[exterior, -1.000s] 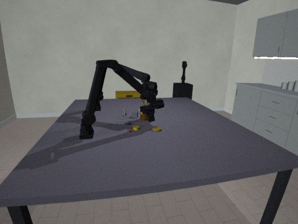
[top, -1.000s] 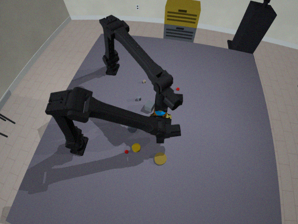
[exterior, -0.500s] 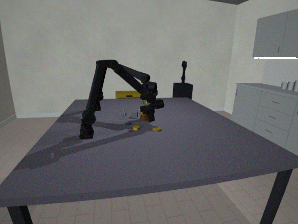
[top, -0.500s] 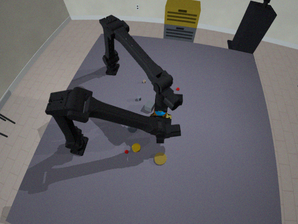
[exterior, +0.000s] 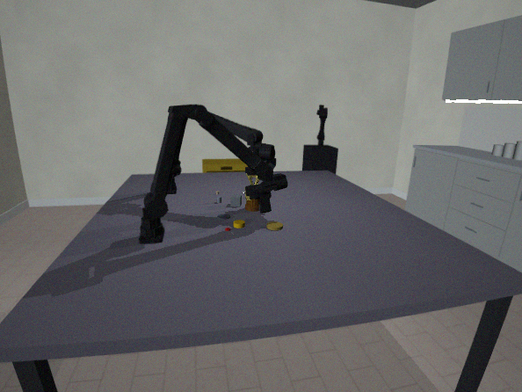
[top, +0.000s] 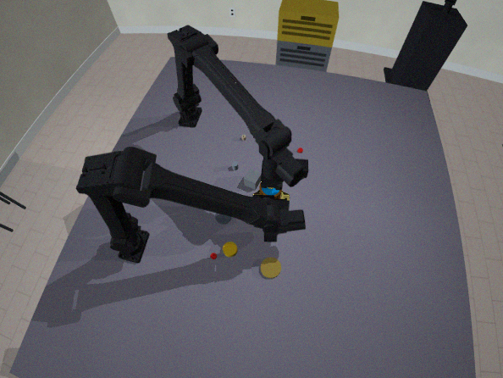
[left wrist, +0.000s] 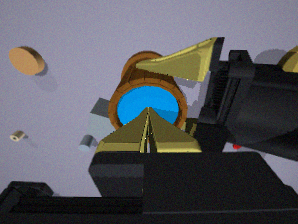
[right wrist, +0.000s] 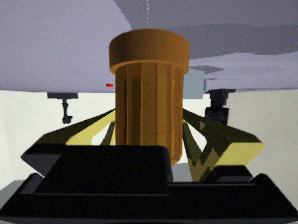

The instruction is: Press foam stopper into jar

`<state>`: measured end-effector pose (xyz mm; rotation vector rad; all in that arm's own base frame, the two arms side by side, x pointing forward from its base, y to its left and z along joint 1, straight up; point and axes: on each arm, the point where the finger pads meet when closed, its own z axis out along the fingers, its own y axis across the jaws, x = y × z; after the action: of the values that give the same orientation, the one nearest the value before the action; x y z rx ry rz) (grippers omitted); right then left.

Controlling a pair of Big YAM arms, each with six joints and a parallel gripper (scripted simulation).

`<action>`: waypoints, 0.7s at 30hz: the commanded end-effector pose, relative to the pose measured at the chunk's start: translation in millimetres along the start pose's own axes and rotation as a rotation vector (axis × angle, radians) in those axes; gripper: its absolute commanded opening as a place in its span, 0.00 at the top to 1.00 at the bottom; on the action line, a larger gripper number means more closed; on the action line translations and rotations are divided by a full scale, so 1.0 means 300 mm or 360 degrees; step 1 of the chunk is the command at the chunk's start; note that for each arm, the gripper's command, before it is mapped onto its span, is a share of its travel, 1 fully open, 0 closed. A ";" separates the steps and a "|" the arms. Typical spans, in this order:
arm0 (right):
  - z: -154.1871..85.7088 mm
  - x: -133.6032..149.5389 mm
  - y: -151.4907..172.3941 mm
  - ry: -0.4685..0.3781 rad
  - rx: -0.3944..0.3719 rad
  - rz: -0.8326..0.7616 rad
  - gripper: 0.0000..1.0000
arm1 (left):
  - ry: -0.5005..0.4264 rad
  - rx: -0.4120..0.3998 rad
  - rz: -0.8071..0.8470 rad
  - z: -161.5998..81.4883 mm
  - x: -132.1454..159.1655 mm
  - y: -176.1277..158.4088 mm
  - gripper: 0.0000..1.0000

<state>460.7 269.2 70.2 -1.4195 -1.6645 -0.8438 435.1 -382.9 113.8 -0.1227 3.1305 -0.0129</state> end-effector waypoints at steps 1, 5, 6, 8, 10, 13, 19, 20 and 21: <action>-0.004 0.008 -0.019 -0.0009 0.0007 -0.0004 0.36 | 0.0067 -0.0075 -0.0021 0.127 0.010 0.029 1.00; -0.004 0.008 -0.019 -0.0009 0.0007 -0.0004 0.36 | 0.0042 -0.0049 -0.0011 0.069 -0.013 -0.002 1.00; -0.004 0.008 -0.019 -0.0009 0.0007 -0.0004 0.36 | 0.0016 -0.0022 -0.0021 0.033 -0.038 -0.019 1.00; -0.004 0.008 -0.019 -0.0009 0.0007 -0.0004 0.36 | -0.0006 0.0001 -0.0021 -0.003 -0.055 -0.037 1.00; -0.004 0.008 -0.019 -0.0009 0.0007 -0.0004 0.36 | -0.0012 0.0007 -0.0021 -0.021 -0.060 -0.042 1.00; -0.004 0.008 -0.019 -0.0009 0.0007 -0.0004 0.36 | -0.0012 0.0006 -0.0021 -0.041 -0.060 -0.042 1.00; -0.004 0.008 -0.019 -0.0009 0.0007 -0.0004 0.36 | -0.0012 0.0006 -0.0021 -0.082 -0.059 -0.042 1.00; -0.004 0.008 -0.019 -0.0009 0.0007 -0.0004 0.36 | -0.0012 0.0006 -0.0021 -0.082 -0.059 -0.042 1.00; -0.004 0.008 -0.019 -0.0009 0.0007 -0.0004 0.36 | -0.0012 0.0006 -0.0021 -0.082 -0.059 -0.042 1.00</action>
<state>460.7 269.2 70.2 -1.4195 -1.6645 -0.8438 433.6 -381.6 125.7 -0.1234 3.1488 0.0146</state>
